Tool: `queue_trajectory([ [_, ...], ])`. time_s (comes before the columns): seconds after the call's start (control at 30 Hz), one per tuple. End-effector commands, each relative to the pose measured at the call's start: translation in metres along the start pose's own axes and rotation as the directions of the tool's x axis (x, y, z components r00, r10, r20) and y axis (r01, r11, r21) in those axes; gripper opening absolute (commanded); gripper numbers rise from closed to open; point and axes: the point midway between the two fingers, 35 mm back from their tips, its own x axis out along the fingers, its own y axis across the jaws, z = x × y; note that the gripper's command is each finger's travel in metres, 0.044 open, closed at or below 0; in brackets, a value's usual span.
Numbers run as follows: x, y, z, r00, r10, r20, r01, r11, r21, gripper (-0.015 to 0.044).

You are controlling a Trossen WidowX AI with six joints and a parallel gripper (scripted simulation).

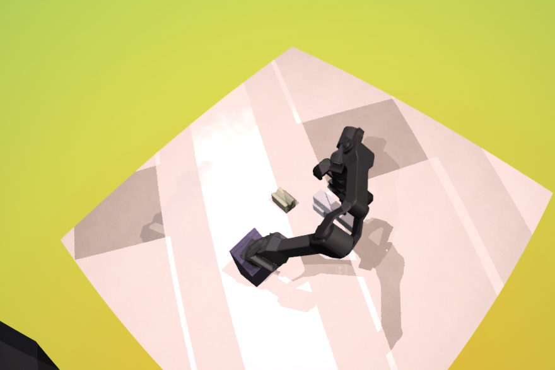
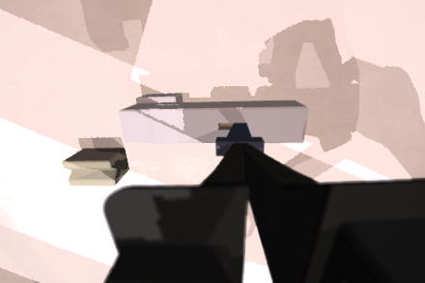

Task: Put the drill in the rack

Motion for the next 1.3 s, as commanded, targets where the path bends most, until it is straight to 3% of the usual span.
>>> queue_trajectory([
  [0.0, 0.01, -0.003, -0.006, 1.0, -0.01, -0.029, 0.01, 1.0, -0.003, 0.0],
  [1.27, 0.022, -0.005, -0.008, 1.0, -0.011, -0.029, 0.011, 1.0, -0.003, 0.0],
])
